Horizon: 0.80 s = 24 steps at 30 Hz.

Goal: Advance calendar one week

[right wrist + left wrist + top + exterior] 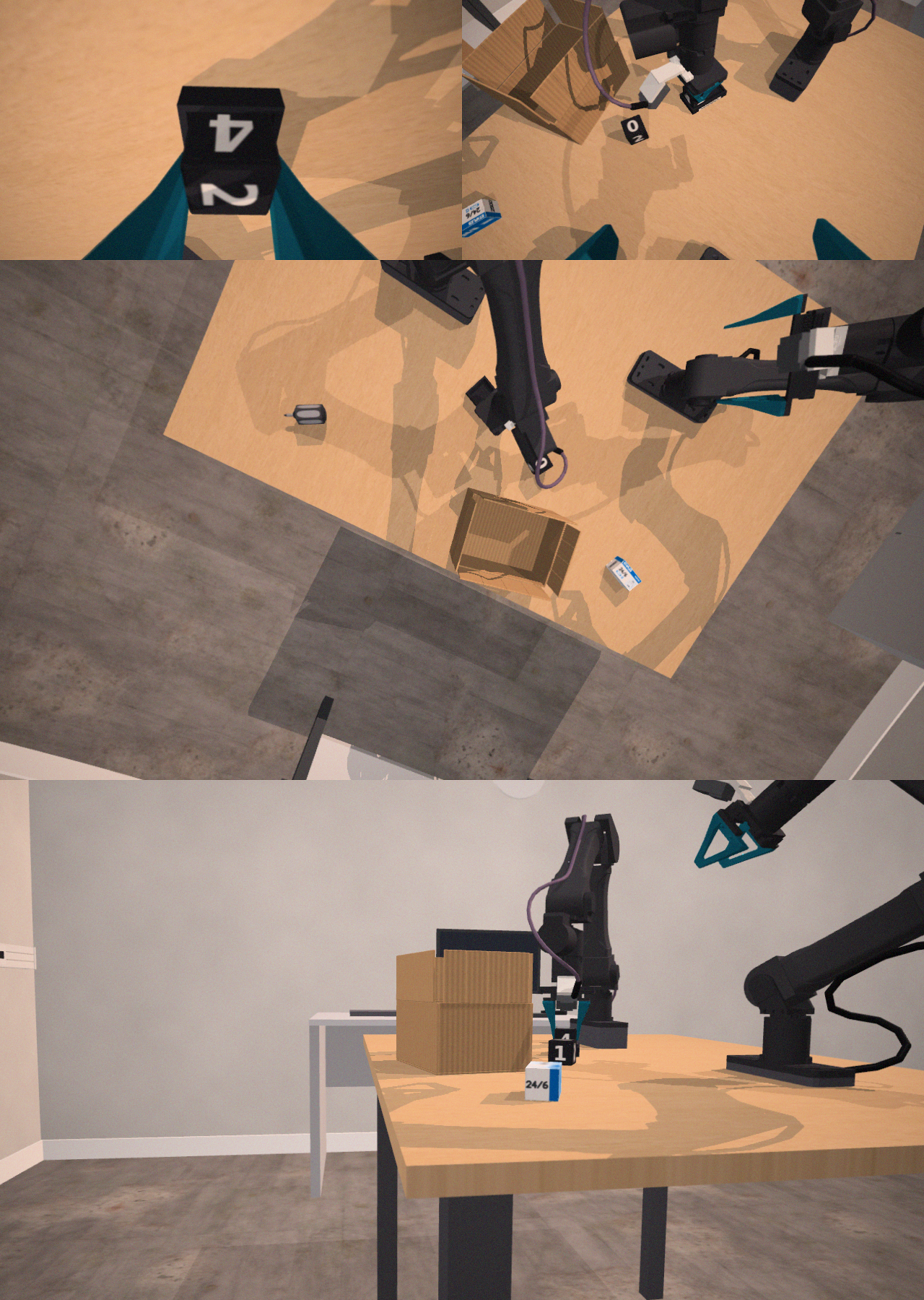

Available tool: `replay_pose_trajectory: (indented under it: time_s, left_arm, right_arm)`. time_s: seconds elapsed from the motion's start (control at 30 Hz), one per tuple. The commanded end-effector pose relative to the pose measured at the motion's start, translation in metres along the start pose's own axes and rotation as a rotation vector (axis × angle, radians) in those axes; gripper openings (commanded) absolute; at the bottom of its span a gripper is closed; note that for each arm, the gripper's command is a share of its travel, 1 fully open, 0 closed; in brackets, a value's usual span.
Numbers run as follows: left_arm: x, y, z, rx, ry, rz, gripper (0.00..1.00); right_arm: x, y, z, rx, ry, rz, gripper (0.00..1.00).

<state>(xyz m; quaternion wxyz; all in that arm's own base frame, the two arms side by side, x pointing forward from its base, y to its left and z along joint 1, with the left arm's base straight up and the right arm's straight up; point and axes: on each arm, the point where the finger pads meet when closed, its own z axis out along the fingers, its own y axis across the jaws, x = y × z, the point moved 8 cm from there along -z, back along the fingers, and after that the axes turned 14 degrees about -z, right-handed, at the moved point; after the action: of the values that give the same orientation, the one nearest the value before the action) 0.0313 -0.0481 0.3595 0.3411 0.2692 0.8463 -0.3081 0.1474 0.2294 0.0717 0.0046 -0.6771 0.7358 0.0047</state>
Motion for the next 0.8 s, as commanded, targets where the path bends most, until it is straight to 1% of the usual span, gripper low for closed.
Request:
replay_pose_trajectory:
  time_s: [0.0, 0.03, 0.07, 0.17, 0.57, 0.63, 0.67, 0.7, 0.77]
  left_arm:
    - [-0.002, 0.000, -0.003, -0.001, 0.005, 0.000, 1.00]
    - [-0.002, 0.000, -0.003, -0.001, 0.005, 0.000, 1.00]
    - [-0.002, 0.000, -0.003, -0.001, 0.005, 0.000, 1.00]
    - [-0.002, 0.000, -0.003, -0.001, 0.005, 0.000, 1.00]
    - [-0.002, 0.000, -0.003, -0.001, 0.005, 0.000, 1.00]
    - [-0.002, 0.000, -0.003, -0.001, 0.005, 0.000, 1.00]
    - [-0.002, 0.000, -0.003, -0.001, 0.005, 0.000, 1.00]
    - [-0.002, 0.000, -0.003, -0.001, 0.005, 0.000, 1.00]
    - [-0.002, 0.000, -0.003, -0.001, 0.005, 0.000, 1.00]
  right_arm:
    - [0.006, 0.003, 0.018, -0.026, 0.023, -0.003, 0.35]
    - [0.006, 0.003, 0.018, -0.027, 0.025, -0.003, 0.35]
    - [0.001, 0.000, 0.010, -0.018, 0.007, -0.004, 0.35]
    - [-0.003, -0.003, -0.004, -0.019, 0.008, -0.003, 0.35]
    - [-0.004, -0.003, -0.004, -0.015, 0.006, -0.002, 0.35]
    - [-0.004, -0.003, -0.004, -0.014, 0.005, -0.002, 0.58]
    - [-0.004, -0.003, -0.004, -0.014, 0.005, -0.002, 0.64]
    - [-0.004, -0.001, -0.003, -0.019, 0.013, -0.001, 0.64]
    - [-0.006, -0.001, -0.008, -0.009, -0.004, 0.001, 0.64]
